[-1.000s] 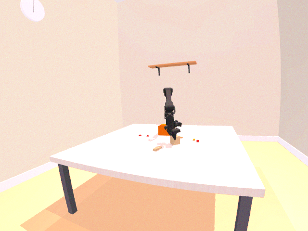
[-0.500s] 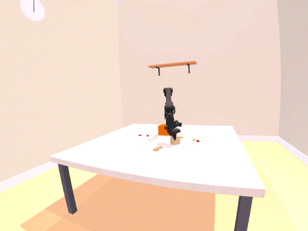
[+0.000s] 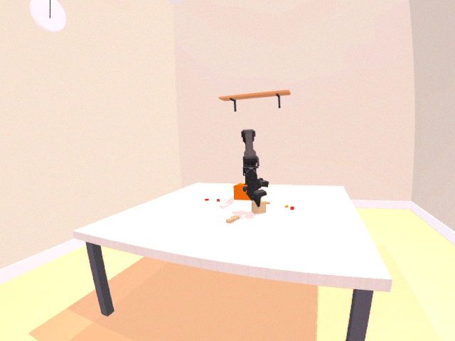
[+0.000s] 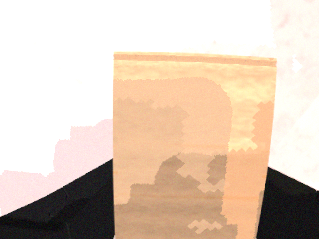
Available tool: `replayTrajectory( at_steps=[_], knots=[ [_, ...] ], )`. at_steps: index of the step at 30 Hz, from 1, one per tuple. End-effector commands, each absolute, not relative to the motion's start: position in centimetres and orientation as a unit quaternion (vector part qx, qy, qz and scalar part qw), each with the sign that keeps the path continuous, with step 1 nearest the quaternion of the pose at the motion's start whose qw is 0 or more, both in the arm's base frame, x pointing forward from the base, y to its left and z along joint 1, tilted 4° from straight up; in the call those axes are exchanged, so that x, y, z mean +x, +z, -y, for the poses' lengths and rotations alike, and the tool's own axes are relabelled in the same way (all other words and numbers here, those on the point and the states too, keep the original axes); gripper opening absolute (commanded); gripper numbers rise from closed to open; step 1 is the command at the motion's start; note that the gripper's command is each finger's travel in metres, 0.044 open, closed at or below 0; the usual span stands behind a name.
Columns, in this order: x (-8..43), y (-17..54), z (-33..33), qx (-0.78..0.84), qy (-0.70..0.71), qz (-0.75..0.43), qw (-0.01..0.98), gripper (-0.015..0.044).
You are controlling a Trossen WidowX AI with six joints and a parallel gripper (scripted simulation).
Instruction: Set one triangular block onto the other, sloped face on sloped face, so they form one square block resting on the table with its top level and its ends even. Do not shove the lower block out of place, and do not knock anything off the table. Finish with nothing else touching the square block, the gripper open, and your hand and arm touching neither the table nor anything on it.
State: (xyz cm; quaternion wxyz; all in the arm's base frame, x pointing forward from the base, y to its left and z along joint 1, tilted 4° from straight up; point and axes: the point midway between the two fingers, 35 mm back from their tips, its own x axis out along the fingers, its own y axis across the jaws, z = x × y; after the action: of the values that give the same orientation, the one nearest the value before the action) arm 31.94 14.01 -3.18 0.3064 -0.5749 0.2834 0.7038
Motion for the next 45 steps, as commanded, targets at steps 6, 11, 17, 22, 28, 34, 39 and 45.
replayTrajectory(
  at_steps=[6,11,17,22,28,34,39,45],
  knots=[
    [31.9,-3.2,-14.0,-0.575,0.704,-0.283,0.306,0.0157],
    [31.9,-3.2,-14.0,-0.575,0.704,-0.283,0.306,0.0289],
    [31.9,-3.2,-14.0,-0.575,0.704,-0.283,0.306,0.0440],
    [31.9,-3.2,-14.0,-0.575,0.704,-0.283,0.306,0.0440],
    [32.9,0.4,-13.8,-0.575,0.704,-0.283,0.306,0.0440],
    [33.6,7.7,-12.8,-0.576,0.703,-0.283,0.306,0.0440],
    [34.0,7.4,-13.1,-0.580,0.698,-0.278,0.314,0.0440],
    [34.0,7.4,-13.1,-0.580,0.698,-0.278,0.314,0.0440]
  ],
)
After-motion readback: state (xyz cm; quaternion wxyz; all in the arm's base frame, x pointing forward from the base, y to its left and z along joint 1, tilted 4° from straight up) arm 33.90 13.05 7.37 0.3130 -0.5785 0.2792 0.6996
